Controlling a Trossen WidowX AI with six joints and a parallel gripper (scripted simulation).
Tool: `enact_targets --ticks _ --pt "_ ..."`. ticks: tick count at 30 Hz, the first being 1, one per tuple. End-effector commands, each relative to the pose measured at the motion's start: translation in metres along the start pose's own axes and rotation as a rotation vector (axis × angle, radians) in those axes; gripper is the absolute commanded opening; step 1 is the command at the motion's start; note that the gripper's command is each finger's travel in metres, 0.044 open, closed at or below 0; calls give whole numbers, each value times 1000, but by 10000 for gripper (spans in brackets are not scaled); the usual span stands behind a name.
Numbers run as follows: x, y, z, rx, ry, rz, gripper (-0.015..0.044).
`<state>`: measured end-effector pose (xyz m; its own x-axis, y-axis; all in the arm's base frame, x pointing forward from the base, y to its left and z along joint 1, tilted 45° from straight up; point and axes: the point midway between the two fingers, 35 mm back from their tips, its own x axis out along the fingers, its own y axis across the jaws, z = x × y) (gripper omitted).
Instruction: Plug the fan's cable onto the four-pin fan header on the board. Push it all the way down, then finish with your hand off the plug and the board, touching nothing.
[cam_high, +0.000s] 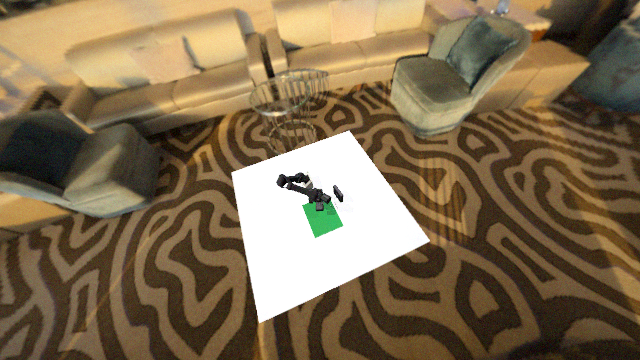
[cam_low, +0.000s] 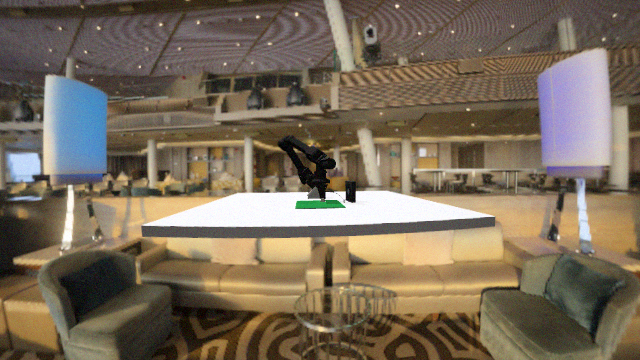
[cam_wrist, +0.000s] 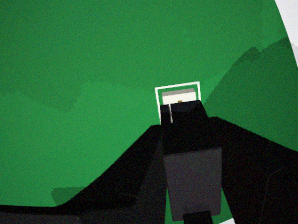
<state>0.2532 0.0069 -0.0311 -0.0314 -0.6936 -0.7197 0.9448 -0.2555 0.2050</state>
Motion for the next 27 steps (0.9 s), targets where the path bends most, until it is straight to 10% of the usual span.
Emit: enact_targets --ticks 1,16,27 --pt "4 0 0 -7 -5 3 0" --pt "13 0 0 -7 -5 3 0" --pt "9 -1 0 -2 0 -1 260"
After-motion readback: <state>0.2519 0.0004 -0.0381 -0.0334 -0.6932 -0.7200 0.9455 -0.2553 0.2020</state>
